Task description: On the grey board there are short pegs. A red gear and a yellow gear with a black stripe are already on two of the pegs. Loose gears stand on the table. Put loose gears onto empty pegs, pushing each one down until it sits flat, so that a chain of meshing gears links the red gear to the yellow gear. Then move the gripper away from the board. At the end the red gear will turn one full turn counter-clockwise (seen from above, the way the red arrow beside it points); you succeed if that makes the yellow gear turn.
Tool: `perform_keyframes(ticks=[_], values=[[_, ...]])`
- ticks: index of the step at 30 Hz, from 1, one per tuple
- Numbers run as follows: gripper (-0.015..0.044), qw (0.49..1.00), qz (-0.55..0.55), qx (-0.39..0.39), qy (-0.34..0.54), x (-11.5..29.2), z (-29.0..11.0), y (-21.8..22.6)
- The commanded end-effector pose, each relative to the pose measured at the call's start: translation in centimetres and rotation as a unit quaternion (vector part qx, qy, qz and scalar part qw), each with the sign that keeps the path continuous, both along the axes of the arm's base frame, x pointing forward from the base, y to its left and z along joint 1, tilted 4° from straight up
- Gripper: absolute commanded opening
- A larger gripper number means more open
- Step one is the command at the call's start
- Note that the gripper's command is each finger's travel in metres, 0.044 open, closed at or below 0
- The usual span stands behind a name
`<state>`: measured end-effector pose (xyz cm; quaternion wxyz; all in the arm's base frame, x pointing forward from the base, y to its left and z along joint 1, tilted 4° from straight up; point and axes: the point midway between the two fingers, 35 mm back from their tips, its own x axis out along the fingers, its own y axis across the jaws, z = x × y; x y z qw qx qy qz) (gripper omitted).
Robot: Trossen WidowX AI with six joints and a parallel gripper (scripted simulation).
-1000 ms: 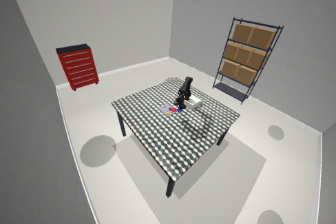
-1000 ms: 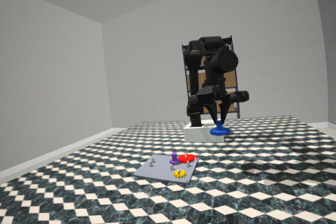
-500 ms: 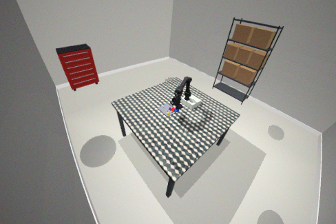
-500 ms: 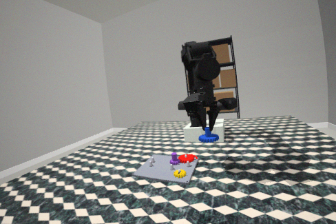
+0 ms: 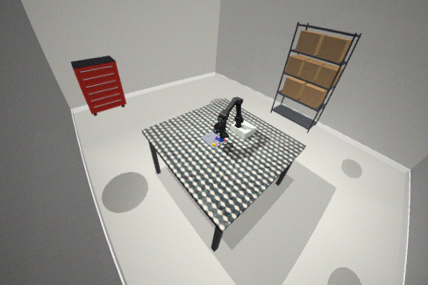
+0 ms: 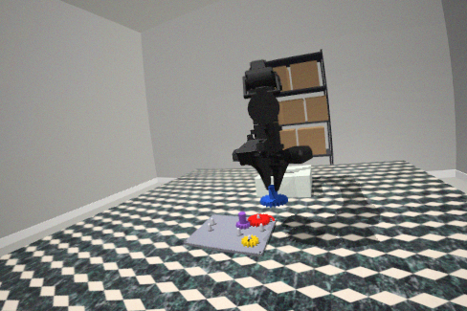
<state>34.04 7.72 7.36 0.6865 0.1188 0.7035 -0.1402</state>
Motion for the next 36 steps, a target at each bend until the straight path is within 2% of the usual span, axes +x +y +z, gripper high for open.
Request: perform_keyframes(ticks=[1, 36], values=[[0.0, 1.0, 0.001, -0.003, 0.005, 0.0, -0.7, -1.1], [0.0, 1.0, 0.005, -0.007, 0.005, 0.0, -4.5, -10.1]])
